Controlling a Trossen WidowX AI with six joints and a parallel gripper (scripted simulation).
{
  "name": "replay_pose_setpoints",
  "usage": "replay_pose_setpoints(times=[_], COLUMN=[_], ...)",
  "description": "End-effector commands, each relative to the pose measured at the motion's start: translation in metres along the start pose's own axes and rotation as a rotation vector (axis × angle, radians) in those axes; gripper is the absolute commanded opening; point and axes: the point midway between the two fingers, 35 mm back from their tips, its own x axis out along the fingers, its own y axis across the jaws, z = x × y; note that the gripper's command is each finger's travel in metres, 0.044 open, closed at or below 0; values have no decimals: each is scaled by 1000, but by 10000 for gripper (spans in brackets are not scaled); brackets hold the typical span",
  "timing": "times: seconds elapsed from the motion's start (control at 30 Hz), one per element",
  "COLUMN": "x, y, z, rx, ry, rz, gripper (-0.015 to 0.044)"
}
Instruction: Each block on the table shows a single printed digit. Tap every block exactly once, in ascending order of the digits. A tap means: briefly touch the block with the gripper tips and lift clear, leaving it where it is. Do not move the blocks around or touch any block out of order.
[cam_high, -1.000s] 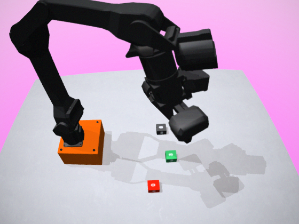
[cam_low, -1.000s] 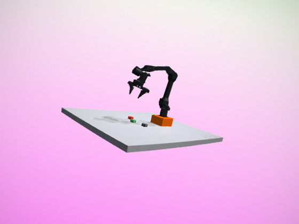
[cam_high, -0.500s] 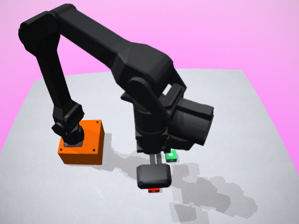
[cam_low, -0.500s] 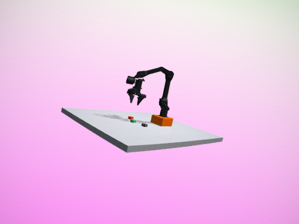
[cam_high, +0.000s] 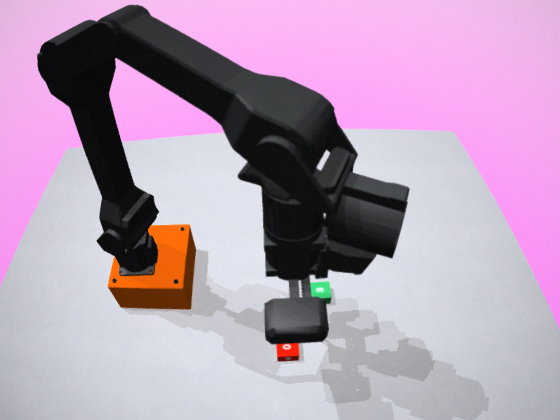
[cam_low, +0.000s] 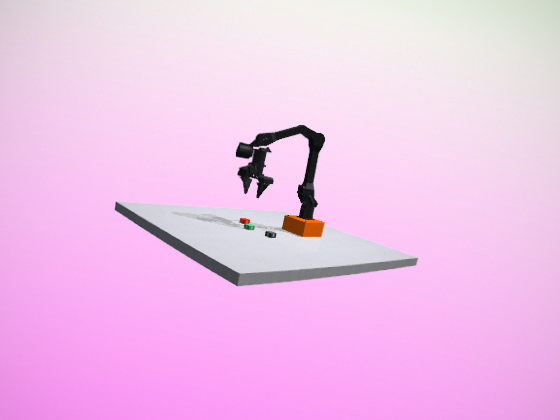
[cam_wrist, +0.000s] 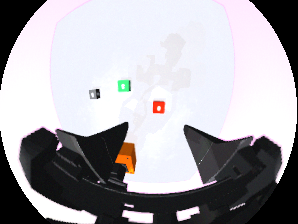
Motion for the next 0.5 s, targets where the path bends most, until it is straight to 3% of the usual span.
replay_pose_setpoints(times=[0.0,0.13,0.47], x=[0,0,0], y=[38,81,83], z=[27,48,49], rx=[-16,-15,-15], ry=[-2,-4,-4], rz=[6,10,10], gripper=[400,400,400])
